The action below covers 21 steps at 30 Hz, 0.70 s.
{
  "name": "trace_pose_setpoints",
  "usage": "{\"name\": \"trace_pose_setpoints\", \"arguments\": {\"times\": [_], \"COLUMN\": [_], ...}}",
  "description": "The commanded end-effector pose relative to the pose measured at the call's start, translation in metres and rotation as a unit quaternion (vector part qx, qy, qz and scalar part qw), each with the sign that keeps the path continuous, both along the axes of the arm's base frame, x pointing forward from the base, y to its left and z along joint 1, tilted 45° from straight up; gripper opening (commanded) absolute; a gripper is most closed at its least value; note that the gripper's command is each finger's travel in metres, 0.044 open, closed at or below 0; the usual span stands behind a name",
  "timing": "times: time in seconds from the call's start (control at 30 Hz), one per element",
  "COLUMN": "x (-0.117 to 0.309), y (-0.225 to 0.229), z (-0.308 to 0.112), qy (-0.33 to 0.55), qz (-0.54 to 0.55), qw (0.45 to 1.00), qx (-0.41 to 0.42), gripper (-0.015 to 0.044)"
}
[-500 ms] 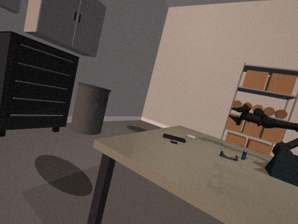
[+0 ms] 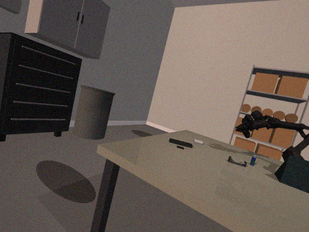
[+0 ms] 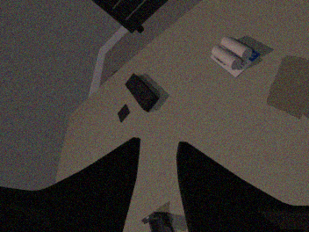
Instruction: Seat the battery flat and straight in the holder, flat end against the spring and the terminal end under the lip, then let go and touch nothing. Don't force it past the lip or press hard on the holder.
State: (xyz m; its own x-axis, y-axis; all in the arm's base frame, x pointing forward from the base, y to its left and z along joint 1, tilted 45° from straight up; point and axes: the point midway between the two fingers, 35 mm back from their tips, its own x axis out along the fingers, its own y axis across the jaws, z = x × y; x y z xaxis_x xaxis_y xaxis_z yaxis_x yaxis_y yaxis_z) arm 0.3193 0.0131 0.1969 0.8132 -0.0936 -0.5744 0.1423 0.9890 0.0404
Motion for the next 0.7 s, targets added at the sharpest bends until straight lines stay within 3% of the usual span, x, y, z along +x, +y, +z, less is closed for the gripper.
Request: {"name": "trace_pose_setpoints", "arguments": {"times": [0.0,0.2,0.33,0.67], "x": [-0.057,-0.112,-0.127,-0.128], "y": [-0.003,-0.02,-0.028,-0.028], "z": [-0.065,-0.067,-0.054,-0.052], "qy": [0.254,0.409,0.451,0.454], "qz": [-0.074,-0.116,-0.123,-0.124], "qw": [0.961,0.874,0.828,0.823], "qx": [-0.085,-0.235,-0.31,-0.317], "gripper": [0.0,0.0,0.0,0.0]}}
